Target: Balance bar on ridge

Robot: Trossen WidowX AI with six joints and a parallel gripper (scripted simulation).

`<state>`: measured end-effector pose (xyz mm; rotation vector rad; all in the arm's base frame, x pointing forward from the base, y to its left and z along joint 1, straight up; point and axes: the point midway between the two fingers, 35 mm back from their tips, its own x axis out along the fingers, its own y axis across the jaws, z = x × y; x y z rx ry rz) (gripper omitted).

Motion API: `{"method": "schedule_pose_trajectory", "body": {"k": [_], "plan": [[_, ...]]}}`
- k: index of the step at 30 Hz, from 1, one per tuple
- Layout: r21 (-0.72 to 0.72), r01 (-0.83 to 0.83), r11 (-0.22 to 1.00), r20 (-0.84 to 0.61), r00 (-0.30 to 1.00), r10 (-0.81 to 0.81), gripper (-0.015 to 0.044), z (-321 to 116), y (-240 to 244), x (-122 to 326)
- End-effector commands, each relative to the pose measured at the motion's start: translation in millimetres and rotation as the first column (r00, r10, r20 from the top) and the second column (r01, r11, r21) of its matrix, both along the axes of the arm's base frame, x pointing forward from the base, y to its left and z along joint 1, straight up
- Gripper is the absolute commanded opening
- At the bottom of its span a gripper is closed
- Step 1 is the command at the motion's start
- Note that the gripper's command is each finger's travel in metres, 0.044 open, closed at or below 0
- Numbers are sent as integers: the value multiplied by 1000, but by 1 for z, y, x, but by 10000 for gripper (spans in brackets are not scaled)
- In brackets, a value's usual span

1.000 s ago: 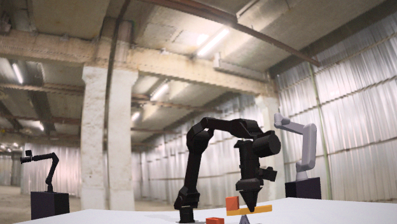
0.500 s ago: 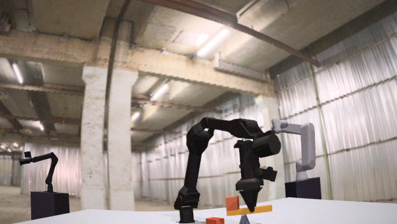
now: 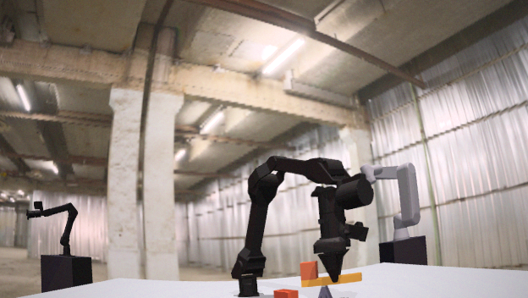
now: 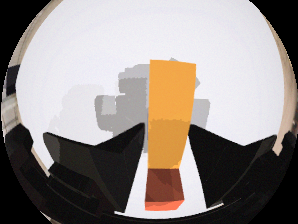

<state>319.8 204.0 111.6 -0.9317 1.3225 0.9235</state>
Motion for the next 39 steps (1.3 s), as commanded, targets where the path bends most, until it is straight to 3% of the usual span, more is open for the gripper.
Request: {"method": "schedule_pose_trajectory", "body": {"k": [1,8,12,20,39], "plan": [[0,0,1000,-1,1000,0,264,0,0,0],[0,0,1000,-1,1000,0,440,0,0,0],[2,0,1000,3,1000,0,440,8,1,1],[22,-1,1000,35,999,0,440,98,-2,-4],[23,-1,1000,36,999,0,440,100,-3,-4]]}}
